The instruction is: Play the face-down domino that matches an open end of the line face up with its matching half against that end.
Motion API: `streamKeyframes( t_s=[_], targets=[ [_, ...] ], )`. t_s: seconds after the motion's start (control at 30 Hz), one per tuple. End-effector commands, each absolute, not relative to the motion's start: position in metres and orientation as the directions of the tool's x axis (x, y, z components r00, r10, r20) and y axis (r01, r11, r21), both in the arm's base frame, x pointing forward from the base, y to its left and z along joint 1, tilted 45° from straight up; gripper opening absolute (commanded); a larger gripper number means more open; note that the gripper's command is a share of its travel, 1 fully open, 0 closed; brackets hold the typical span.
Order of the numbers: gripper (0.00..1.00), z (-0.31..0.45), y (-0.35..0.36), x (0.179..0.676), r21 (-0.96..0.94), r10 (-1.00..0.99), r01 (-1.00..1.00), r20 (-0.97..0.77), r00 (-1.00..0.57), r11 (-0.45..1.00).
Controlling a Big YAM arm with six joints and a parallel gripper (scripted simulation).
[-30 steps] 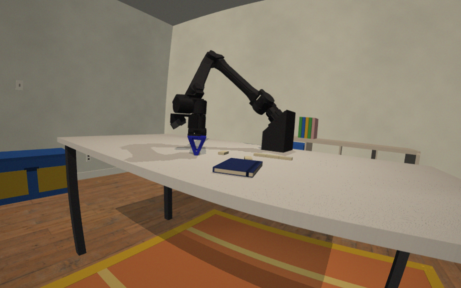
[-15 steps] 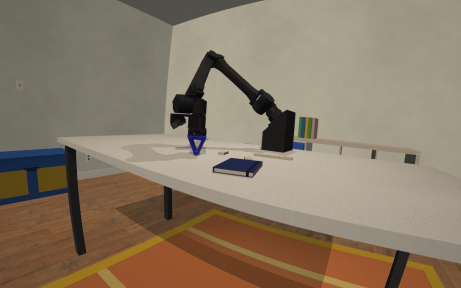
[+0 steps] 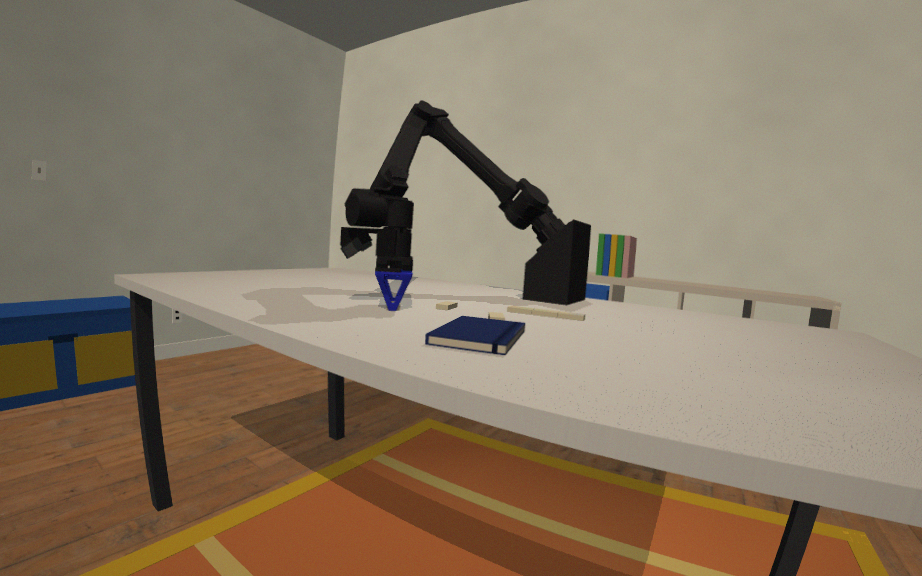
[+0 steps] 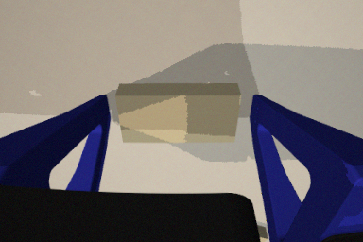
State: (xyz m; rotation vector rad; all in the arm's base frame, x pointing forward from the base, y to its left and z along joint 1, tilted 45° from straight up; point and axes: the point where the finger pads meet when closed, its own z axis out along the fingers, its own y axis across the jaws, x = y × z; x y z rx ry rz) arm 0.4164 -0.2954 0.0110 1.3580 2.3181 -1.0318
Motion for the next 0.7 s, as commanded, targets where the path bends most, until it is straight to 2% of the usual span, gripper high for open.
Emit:
streamKeyframes(
  t_s=[0.0, 0.23, 0.67],
  targets=[
    [0.7, 0.005, -0.279, 0.411, -0.476, 0.646, 0.809, -0.505, -0.572, 0.345],
    [0.7, 0.012, -0.291, 0.417, -0.447, 0.65, 0.836, -0.539, -0.535, 0.318],
    [0.7, 0.006, -0.279, 0.411, -0.475, 0.646, 0.809, -0.505, -0.572, 0.345]
  ],
)
